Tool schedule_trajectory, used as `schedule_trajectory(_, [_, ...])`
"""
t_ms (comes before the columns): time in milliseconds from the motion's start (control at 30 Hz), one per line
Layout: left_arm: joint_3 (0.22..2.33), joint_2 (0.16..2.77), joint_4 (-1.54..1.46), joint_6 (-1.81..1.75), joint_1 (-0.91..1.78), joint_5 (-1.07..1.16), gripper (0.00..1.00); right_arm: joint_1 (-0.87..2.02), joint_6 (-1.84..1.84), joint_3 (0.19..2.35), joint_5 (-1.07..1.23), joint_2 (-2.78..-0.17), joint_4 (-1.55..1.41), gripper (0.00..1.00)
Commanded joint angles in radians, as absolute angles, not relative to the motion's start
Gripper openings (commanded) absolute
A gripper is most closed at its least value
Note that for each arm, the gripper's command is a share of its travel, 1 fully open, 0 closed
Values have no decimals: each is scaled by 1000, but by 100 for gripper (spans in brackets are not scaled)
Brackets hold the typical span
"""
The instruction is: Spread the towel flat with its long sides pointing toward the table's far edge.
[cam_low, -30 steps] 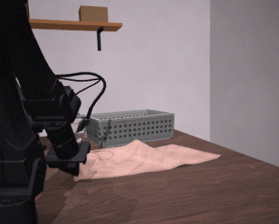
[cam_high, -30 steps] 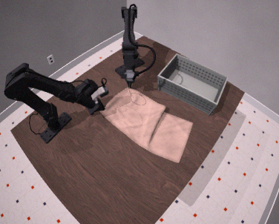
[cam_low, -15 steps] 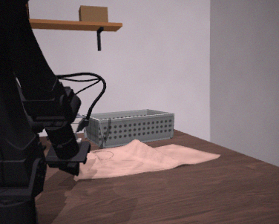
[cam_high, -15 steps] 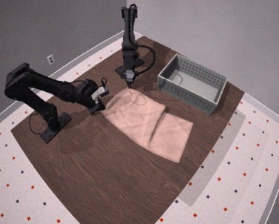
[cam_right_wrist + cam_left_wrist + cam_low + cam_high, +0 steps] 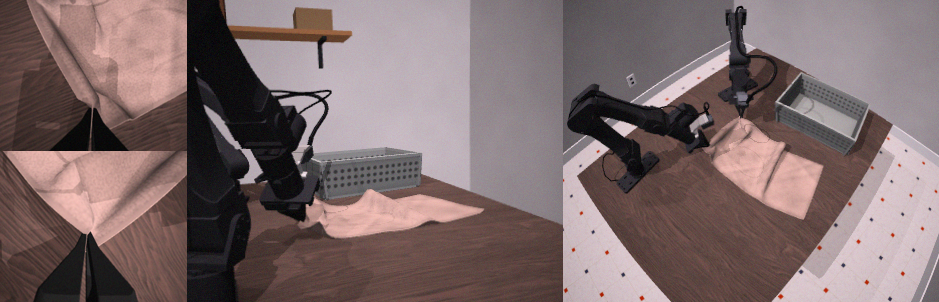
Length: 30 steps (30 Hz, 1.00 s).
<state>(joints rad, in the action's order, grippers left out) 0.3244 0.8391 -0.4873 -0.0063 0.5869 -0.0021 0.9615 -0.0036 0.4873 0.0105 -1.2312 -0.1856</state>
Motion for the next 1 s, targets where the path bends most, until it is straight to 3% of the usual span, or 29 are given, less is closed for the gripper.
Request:
schedule_trajectory(0, [433, 883, -505, -9, 531, -15, 0, 904, -1, 579, -10, -1194, -297, 0])
schedule_trajectory(167, [525, 942, -539, -5, 487, -12, 0, 854, -3, 665, -7, -1210, -379, 0])
schedule_trajectory(300, [727, 1058, -611, -3, 408, -8, 0, 756, 0, 843, -8, -1266, -512, 0])
schedule_trajectory(433, [749, 1079, -626, -1, 405, -5, 0, 753, -3, 869, -1, -1283, -537, 0])
schedule_trajectory(467, [860, 1138, -664, -1, 369, -5, 0, 704, 0, 969, -1, -1310, -594, 0])
schedule_trajectory(533, [874, 1149, -677, 0, 368, -11, 0, 702, -2, 986, -6, -1322, -611, 0])
schedule_trajectory(667, [1140, 1290, -779, 2, 302, -10, 0, 608, 1, 1236, -8, -1415, -745, 0])
schedule_trajectory(733, [1174, 1316, -804, 3, 302, -10, 0, 607, -1, 1270, -6, -1438, -773, 0])
schedule_trajectory(867, [1489, 1478, -922, 3, 247, -8, 0, 523, 1, 1575, -6, -1569, -913, 0])
schedule_trajectory(967, [1552, 1518, -973, 4, 247, -8, 0, 523, 0, 1637, -6, -1605, -966, 0])
